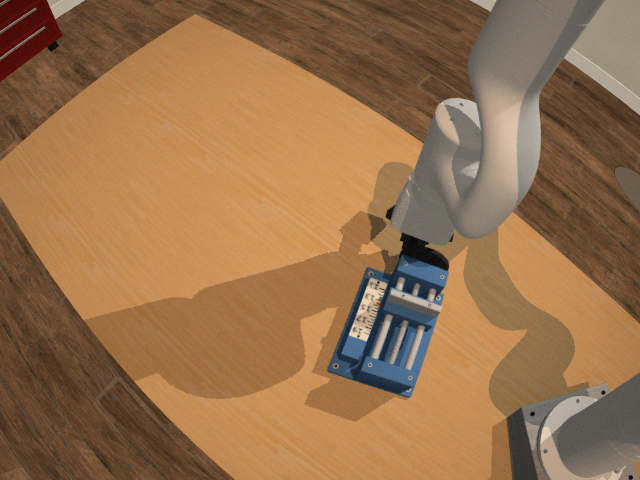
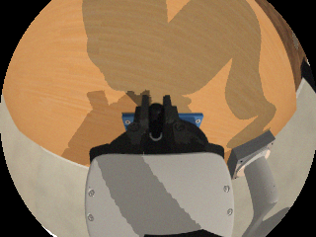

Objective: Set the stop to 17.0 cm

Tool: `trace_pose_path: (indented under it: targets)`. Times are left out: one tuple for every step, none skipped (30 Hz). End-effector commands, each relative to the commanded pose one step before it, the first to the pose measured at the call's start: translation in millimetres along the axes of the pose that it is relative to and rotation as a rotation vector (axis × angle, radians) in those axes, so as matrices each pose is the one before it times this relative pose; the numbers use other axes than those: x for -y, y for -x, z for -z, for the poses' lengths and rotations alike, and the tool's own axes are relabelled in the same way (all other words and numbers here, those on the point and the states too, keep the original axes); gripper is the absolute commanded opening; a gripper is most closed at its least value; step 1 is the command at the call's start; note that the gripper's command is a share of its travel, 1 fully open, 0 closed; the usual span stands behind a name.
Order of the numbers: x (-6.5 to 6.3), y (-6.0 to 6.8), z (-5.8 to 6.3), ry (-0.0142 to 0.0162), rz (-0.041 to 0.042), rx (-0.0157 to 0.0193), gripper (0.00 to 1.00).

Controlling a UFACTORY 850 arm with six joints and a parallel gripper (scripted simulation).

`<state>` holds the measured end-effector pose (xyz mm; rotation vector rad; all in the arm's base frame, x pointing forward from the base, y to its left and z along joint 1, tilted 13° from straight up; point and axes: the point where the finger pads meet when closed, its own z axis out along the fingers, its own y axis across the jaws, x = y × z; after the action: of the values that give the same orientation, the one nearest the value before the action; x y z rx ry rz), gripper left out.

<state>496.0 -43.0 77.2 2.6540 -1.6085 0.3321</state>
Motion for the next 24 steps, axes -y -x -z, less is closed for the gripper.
trace_pose_path:
  targets:
    - [-1.89,-0.5,-3.2,-0.00409,-0.00049,-0.00795,0.06]
    - [0.0,0.0,0.0,0.0,0.0,0.0,0.06]
    - [-0.8,-0.02,-1.03,0.00001,0.0,-0.00007,0.06]
    - [-0.81,0.0,-1.04,0.0,0.0,0.00001,0.06]
    - [-0.81,0.02,-1.04,-0.00001,0.0,0.00009,0.06]
    - [-0.89,0.0,-0.94,0.00001,0.0,-0.00001,0.06]
    - [-0.95,-0.02,-0.86,0.00001,0.0,-0.00007,0.06]
    - [-0.95,0.0,-0.86,0.0,0.0,0.0,0.06]
    - [-0.96,0.02,-0.86,-0.00001,0.0,0.00007,0.06]
    - [-1.01,0.01,-0.81,0.0,0.0,0.00004,0.06]
    - [-1.1,-0.02,-0.69,0.00002,0.0,-0.00008,0.06]
    - [-1.11,0.0,-0.69,0.0,0.0,-0.00002,0.06]
    - [-1.11,0.02,-0.7,-0.00001,0.0,0.00005,0.06]
    - [-1.15,0.02,-0.66,-0.00001,0.0,0.00007,0.06]
    - [-1.29,-0.02,-0.52,0.00003,0.0,-0.00008,0.06]
    - [-1.29,0.0,-0.52,0.00001,0.0,-0.00002,0.06]
    - [-1.29,0.02,-0.52,-0.00001,0.0,0.00005,0.06]
    - [0.0,0.0,0.0,0.0,0.0,0.0,0.06]
    - [0.0,0.0,0.0,0.0,0.0,0.0,0.06]
    - [-1.35,0.01,-0.47,-0.00001,0.0,0.00005,0.06]
    - [-1.52,-0.02,-0.33,0.00002,0.0,-0.00006,0.06]
    - [-1.52,0.0,-0.33,0.0,0.0,0.0,0.06]
    - [-1.52,0.02,-0.32,-0.00002,0.0,0.00007,0.06]
    - [-1.77,-0.01,-0.13,0.00001,0.0,-0.00003,0.06]
